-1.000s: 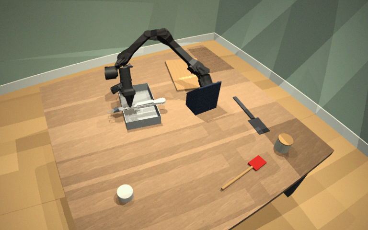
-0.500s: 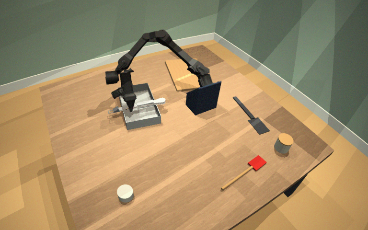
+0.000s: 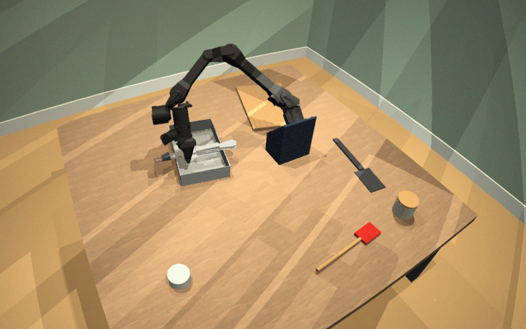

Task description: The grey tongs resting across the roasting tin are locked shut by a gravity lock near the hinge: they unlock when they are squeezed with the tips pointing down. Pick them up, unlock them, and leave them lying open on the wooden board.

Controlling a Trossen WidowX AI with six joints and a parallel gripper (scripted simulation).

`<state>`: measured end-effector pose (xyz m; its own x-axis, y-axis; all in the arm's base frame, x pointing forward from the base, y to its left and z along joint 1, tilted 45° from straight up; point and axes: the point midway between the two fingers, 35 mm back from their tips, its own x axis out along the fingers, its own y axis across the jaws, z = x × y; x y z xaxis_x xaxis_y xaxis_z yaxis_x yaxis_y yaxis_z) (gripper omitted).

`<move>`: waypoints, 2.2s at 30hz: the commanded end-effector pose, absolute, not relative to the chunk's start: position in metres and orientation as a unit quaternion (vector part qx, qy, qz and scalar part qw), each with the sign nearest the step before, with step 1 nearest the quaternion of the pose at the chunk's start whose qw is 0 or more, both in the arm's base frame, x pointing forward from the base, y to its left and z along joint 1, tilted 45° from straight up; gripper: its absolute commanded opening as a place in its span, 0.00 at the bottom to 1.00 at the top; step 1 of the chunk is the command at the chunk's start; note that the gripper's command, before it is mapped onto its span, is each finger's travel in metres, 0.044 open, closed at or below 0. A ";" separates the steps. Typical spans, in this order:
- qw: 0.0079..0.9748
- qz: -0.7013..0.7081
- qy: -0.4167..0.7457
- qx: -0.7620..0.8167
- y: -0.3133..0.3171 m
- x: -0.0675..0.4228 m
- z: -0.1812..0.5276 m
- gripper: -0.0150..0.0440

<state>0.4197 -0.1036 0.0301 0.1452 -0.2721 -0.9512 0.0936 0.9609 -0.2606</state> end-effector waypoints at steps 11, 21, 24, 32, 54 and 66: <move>0.754 -0.121 0.642 -0.069 -0.104 0.420 0.031 0.25; 0.752 -0.119 0.645 -0.068 -0.068 0.418 0.065 0.00; 0.751 -0.117 0.646 -0.068 -0.049 0.415 0.084 0.00; 0.751 -0.117 0.646 -0.068 -0.049 0.415 0.084 0.00; 0.697 -0.300 0.611 -0.225 -0.044 0.412 0.071 0.00; 0.697 -0.304 0.608 -0.228 -0.044 0.412 0.073 0.00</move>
